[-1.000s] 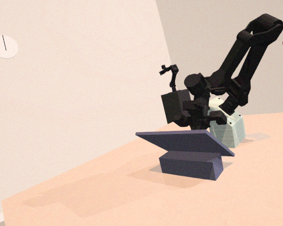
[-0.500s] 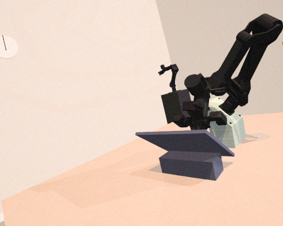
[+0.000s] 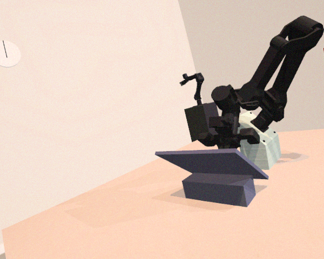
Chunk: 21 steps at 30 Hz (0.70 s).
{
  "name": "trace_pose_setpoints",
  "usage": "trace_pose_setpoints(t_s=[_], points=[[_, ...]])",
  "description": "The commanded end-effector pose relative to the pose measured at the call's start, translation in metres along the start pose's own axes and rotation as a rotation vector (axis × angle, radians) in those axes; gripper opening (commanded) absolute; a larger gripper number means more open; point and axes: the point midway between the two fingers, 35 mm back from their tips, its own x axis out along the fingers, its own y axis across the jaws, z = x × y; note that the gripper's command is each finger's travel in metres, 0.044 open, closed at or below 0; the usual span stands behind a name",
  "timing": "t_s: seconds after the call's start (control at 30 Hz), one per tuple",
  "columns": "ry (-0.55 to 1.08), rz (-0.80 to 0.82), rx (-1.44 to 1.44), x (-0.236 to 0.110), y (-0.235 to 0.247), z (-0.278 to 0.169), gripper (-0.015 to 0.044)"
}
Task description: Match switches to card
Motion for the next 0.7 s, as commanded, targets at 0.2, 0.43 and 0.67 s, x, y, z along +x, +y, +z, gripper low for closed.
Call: trace_pose_setpoints(t_s=[0.2, 0.43, 0.67], points=[[0.034, -0.020, 0.001, -0.045, -0.008, 0.002, 0.0000], [0.029, -0.009, 0.006, -0.065, -0.002, 0.002, 0.0000], [0.029, -0.009, 0.006, -0.066, 0.001, 0.012, 0.0000]])
